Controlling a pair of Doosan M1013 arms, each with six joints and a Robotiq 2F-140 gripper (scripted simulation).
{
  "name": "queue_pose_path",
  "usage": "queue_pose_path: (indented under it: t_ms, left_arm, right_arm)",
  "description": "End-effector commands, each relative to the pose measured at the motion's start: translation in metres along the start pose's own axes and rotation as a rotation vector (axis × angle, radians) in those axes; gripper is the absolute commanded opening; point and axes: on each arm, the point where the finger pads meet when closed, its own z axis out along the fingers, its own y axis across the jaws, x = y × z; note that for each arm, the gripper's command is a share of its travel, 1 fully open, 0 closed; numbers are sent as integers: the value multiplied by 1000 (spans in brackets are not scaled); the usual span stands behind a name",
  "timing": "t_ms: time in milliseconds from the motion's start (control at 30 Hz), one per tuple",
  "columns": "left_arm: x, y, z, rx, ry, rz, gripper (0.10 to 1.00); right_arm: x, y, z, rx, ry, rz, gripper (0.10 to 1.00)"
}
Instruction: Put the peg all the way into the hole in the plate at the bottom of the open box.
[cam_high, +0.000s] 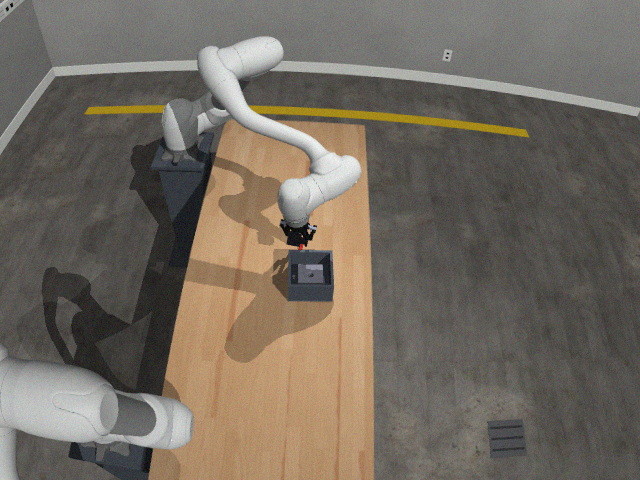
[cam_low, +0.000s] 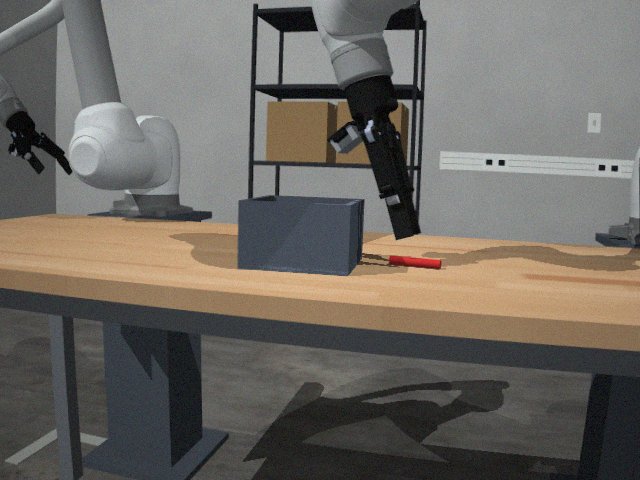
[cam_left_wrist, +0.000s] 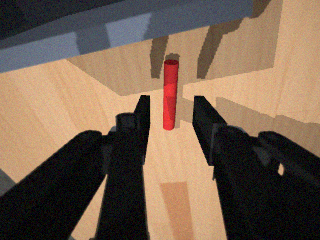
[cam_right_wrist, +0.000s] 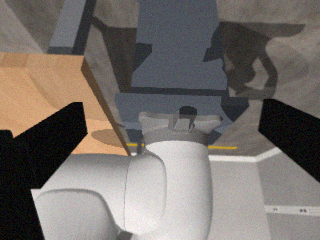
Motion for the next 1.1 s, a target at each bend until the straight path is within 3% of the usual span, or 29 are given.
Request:
queue_pose_path:
  t_ms: [0,400,1067]
  left_arm:
    - [0,0,-1,1,-27,-1,327]
    - [1,0,2,1,-30,-1,327]
    - [12,0,36,1,-30,-1,327]
  right_arm:
    - [0,0,0,0,1,0,1000]
    - [0,0,0,0,1,0,1000]
    - [0,0,0,0,1,0,1000]
